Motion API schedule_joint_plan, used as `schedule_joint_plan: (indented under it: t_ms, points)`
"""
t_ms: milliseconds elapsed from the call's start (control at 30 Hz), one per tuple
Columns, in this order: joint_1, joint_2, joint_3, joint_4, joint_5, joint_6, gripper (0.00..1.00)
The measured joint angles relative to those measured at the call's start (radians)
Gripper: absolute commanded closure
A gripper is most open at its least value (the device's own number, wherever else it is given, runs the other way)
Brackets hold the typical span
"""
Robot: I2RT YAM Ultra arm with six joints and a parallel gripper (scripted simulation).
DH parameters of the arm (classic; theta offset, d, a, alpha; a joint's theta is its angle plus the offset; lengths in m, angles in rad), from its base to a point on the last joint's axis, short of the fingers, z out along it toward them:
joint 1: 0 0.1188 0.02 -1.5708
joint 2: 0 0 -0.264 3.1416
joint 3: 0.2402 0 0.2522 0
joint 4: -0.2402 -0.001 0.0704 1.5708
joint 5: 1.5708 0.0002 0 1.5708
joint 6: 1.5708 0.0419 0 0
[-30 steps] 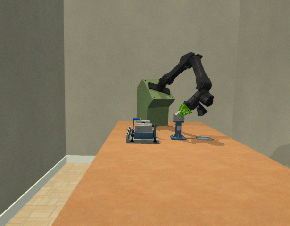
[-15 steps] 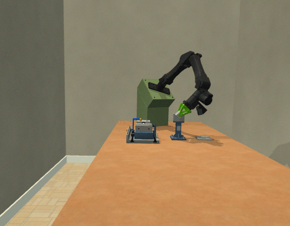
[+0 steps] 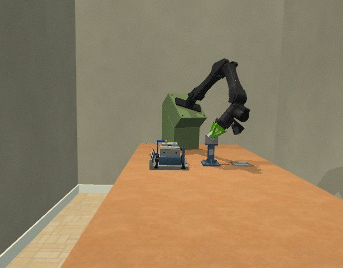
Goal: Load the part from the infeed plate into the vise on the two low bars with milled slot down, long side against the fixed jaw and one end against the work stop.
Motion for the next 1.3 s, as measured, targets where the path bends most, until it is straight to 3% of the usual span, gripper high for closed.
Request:
schedule_joint_plan:
  t_ms: [533, 1300]
  points:
    - [-0.051, -0.065, -0.084, 0.092, -0.126, -0.068, 0.19]
    - [-0.157, -0.146, -0.204, 0.226, -0.370, -0.167, 0.19]
